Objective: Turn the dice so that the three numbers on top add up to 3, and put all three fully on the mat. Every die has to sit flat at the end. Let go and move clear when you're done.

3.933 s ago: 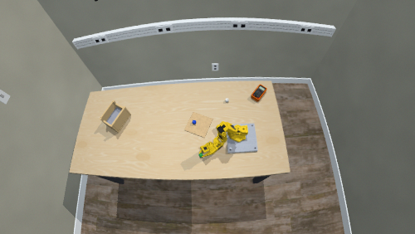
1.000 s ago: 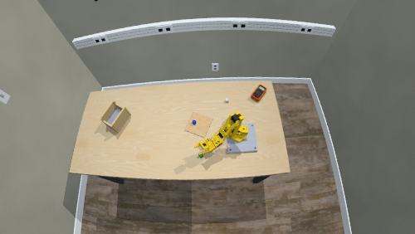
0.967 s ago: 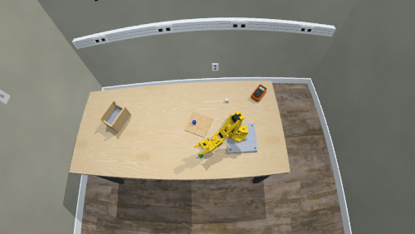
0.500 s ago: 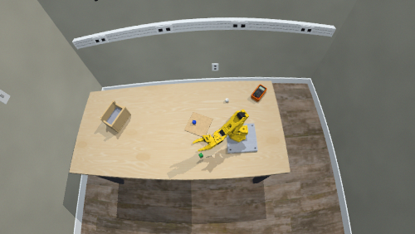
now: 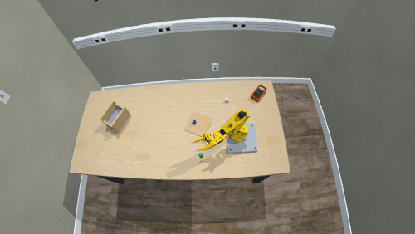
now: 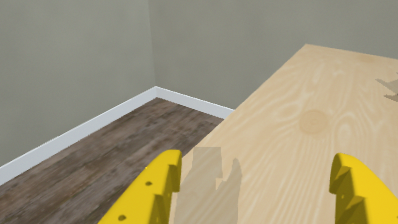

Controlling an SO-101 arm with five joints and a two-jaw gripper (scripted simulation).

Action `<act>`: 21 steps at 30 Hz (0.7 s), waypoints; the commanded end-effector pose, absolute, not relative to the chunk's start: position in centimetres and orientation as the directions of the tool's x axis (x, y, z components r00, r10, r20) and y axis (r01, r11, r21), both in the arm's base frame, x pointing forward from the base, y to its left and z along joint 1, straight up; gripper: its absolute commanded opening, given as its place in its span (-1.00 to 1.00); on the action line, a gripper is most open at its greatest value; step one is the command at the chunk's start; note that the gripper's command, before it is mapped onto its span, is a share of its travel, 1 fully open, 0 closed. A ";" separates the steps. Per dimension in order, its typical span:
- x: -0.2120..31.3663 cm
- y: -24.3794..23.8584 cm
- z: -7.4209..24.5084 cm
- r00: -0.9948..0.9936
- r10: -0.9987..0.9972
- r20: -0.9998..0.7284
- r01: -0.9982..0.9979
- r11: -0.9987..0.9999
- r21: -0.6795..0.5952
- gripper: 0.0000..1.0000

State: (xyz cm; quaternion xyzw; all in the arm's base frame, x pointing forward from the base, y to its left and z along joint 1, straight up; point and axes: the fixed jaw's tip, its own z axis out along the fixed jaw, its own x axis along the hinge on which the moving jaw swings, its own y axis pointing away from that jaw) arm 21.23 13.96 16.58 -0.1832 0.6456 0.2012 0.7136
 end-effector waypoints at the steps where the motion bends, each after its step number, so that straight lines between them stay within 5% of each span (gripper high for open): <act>1: 21.2 14.1 16.5 0.075 0.036 -0.997 -0.529 0.848 -0.009 -0.44; 21: 23.6 16.0 15.7 -0.168 -0.103 -0.980 -0.539 0.842 0.004 -0.44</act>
